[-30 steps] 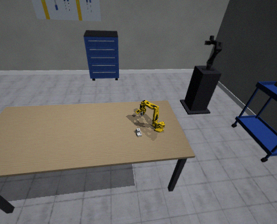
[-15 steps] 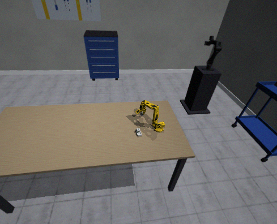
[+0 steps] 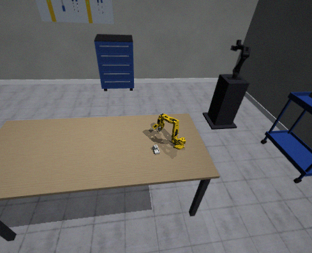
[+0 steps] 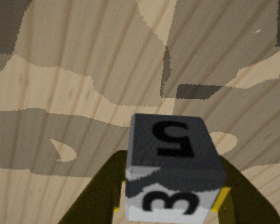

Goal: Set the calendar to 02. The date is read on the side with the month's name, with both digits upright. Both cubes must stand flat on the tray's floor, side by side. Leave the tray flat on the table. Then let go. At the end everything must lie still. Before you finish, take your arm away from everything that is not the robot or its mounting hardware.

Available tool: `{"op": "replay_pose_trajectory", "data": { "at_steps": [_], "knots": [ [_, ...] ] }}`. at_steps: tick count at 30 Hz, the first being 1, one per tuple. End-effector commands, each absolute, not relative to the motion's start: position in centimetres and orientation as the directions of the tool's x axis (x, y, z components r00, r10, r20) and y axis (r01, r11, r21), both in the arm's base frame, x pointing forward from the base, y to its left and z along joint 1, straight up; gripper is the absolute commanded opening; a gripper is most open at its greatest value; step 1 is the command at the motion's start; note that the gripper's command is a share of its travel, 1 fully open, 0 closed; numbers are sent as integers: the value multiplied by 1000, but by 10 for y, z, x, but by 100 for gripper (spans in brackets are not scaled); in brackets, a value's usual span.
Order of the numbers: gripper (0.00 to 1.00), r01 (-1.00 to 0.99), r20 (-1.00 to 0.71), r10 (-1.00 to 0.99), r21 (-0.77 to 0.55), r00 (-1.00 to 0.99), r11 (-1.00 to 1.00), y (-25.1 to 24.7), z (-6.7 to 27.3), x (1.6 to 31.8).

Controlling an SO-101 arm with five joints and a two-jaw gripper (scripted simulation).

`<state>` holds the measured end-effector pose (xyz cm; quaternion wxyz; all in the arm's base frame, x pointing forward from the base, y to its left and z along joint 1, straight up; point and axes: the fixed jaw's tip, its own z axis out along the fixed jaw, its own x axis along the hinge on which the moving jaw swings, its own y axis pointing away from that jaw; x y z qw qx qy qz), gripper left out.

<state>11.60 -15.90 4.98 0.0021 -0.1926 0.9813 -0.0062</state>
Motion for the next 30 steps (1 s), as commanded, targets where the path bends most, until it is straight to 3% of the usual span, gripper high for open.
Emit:
{"op": "replay_pose_trajectory", "data": {
  "at_steps": [1, 30],
  "knots": [
    [0, -377, -10, -378, -44, -926, 925, -163, 51, 116],
    [0, -377, -10, -378, -44, -926, 925, -164, 43, 116]
  ]
}}
